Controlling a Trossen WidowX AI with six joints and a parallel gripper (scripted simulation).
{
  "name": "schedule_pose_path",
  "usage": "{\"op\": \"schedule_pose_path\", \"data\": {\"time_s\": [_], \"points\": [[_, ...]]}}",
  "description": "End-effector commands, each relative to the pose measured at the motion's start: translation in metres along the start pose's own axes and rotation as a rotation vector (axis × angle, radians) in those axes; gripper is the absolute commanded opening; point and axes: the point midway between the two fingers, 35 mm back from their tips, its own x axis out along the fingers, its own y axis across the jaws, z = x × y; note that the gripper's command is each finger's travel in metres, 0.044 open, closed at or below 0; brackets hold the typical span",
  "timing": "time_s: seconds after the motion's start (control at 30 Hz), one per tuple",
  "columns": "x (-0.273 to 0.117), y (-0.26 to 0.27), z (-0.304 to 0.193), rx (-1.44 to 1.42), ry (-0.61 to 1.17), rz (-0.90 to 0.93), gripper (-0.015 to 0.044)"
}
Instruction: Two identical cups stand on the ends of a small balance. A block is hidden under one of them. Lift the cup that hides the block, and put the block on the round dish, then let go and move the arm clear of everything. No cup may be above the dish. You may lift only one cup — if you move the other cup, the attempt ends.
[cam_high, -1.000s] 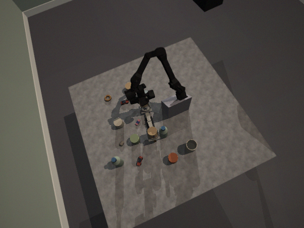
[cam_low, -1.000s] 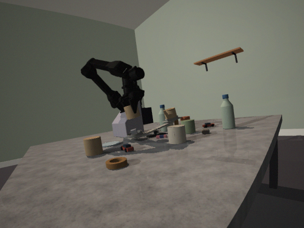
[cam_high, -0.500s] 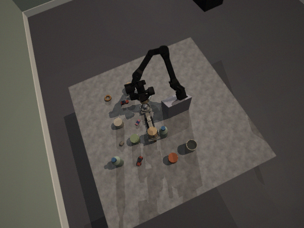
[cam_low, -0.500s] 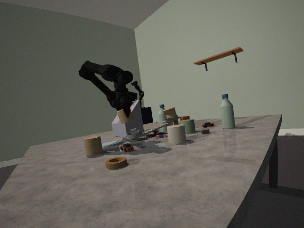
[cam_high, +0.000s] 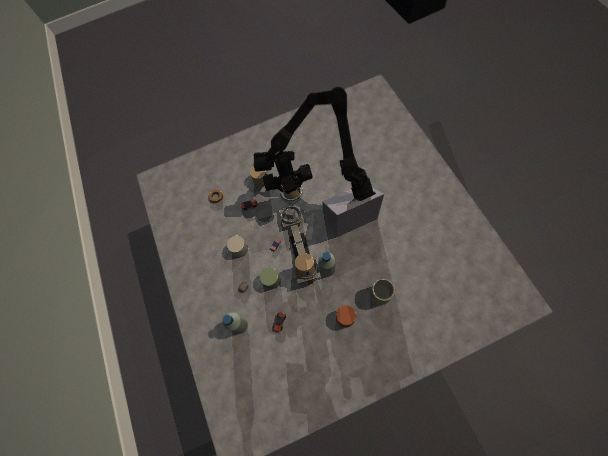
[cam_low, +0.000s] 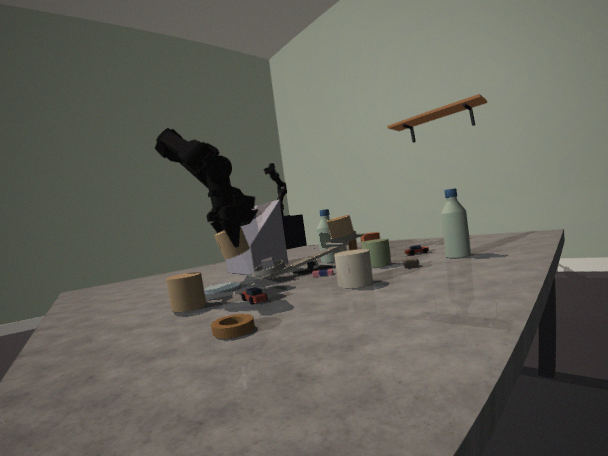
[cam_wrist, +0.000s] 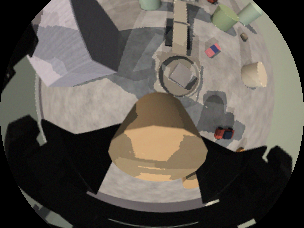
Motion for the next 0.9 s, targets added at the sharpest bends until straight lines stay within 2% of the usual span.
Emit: {"op": "schedule_pose_path", "data": {"time_s": [0.0, 0.87], "points": [[0.004, 0.01, -0.014, -0.006, -0.008, -0.004, 0.0], [0.014, 0.07, -0.089, -0.021, 0.061, -0.029, 0.0]]}}
